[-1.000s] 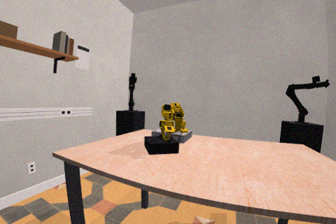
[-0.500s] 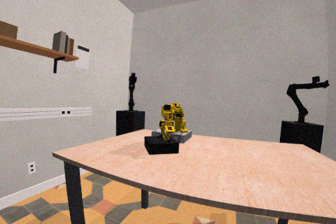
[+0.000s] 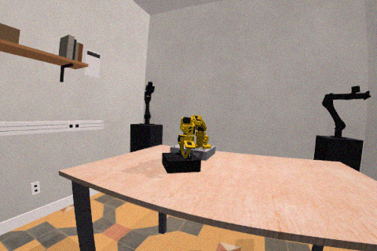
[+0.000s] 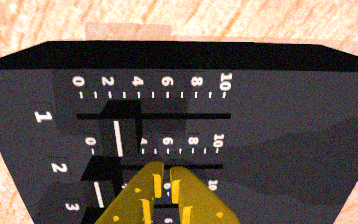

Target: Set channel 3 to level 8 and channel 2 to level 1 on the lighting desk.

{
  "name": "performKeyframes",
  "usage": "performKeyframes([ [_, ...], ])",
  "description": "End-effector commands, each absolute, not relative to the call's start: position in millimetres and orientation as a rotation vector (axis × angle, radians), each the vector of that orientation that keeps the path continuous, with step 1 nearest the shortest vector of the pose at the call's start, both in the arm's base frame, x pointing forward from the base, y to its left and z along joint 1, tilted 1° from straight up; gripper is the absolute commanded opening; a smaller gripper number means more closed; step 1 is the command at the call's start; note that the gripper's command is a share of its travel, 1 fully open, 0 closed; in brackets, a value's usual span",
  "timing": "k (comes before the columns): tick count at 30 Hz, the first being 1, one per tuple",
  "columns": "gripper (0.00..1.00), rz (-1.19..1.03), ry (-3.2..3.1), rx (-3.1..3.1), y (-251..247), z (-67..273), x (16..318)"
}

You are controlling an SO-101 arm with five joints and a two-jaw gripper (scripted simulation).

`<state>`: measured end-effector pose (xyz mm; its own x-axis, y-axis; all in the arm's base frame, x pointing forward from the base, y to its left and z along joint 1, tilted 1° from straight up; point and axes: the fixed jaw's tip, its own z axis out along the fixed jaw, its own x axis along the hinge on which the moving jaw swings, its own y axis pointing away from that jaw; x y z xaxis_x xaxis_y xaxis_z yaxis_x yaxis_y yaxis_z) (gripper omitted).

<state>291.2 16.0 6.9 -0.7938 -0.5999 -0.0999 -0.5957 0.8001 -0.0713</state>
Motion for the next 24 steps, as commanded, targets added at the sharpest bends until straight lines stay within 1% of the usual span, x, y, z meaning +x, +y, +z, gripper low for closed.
performKeyframes([
  [1, 0.0, -0.051, 2.875, -0.961, 13.8, 2.5, 291.0],
  [24, 0.0, -0.05, 2.878, -0.963, 12.2, 6.7, 289.6],
])
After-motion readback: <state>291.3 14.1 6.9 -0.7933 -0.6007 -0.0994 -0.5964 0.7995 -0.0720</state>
